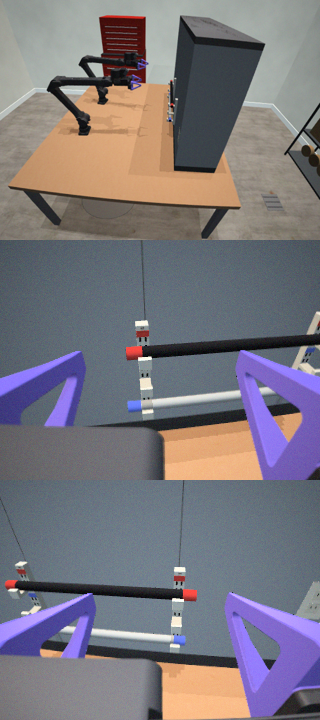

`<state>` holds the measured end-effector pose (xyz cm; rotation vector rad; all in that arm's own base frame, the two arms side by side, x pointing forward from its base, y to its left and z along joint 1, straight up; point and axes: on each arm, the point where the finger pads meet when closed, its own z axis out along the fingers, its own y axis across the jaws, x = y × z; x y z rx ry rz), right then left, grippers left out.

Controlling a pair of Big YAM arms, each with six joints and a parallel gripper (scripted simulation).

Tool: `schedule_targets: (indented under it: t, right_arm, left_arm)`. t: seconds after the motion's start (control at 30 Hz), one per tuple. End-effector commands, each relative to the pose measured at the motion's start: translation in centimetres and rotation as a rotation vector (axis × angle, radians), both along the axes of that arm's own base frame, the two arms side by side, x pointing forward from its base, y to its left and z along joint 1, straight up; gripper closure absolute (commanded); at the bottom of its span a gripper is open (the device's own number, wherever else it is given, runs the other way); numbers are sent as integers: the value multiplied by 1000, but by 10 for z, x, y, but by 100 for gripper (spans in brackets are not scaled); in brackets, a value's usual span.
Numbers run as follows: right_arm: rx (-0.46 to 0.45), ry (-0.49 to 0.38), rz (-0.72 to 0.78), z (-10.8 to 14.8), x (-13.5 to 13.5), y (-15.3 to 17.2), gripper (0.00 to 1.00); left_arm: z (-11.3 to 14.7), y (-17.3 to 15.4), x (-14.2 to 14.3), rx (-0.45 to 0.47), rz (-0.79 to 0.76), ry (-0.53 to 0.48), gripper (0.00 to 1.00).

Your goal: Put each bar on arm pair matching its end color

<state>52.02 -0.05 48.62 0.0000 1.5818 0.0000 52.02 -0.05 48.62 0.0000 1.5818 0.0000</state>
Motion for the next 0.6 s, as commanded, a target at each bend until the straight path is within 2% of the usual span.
schedule_targets:
  t: [0.0, 0.53, 0.57]
  right_arm:
    - [0, -11, 0, 6, -1, 0, 0]
    - [0, -11, 0, 6, -1, 0, 0]
    - [-12, 1, -1, -2, 1, 0, 0]
  left_arm:
    - [6, 0, -1, 0, 0, -11, 0]
    - [6, 0, -1, 0, 0, -11, 0]
    - [-2, 0, 1, 12, 1, 1, 0]
